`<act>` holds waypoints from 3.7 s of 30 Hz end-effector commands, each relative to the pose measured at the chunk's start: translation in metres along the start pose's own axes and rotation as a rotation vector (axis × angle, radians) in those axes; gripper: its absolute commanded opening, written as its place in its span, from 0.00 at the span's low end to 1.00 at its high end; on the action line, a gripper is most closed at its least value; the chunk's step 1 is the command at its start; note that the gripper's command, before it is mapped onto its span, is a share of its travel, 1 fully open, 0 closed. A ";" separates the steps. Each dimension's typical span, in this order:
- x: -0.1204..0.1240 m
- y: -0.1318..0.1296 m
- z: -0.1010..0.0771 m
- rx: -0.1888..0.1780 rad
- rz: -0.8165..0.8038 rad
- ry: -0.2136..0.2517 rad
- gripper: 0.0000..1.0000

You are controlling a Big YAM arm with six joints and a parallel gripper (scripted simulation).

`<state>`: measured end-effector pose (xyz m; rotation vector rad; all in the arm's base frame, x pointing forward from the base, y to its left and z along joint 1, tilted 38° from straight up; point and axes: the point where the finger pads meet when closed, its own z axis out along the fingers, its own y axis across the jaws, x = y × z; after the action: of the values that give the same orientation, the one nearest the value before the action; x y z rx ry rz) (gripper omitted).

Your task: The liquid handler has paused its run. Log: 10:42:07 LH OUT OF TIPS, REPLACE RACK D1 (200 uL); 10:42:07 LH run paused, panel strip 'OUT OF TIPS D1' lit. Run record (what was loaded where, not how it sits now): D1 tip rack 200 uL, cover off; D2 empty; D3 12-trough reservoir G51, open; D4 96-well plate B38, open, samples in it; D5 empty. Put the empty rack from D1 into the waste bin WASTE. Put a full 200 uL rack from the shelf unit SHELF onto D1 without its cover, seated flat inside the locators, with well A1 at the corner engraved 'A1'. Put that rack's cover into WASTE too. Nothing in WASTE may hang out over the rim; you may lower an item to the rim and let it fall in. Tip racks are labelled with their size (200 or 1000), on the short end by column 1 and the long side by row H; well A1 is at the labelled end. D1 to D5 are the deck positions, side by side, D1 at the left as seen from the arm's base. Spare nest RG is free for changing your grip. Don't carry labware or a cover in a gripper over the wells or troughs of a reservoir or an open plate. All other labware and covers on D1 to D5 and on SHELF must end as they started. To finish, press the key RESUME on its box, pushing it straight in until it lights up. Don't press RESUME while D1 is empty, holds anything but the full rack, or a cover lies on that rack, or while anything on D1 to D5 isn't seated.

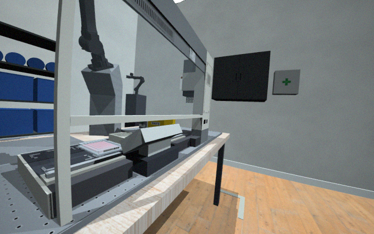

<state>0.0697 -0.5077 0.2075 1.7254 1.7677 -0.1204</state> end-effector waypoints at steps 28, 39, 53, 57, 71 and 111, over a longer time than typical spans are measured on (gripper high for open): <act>-0.148 -0.011 -0.012 0.010 -0.008 -0.029 0.97; -0.156 -0.007 -0.016 0.009 -0.011 -0.025 0.97; -0.147 0.001 0.015 -0.001 -0.005 0.001 0.97; -0.149 0.001 0.021 -0.001 -0.004 -0.002 0.97; -0.147 0.001 0.042 -0.001 -0.003 0.002 0.97; -0.162 0.007 0.094 -0.006 -0.015 -0.030 0.97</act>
<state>0.0881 -0.6750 0.2032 1.7318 1.7802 -0.1110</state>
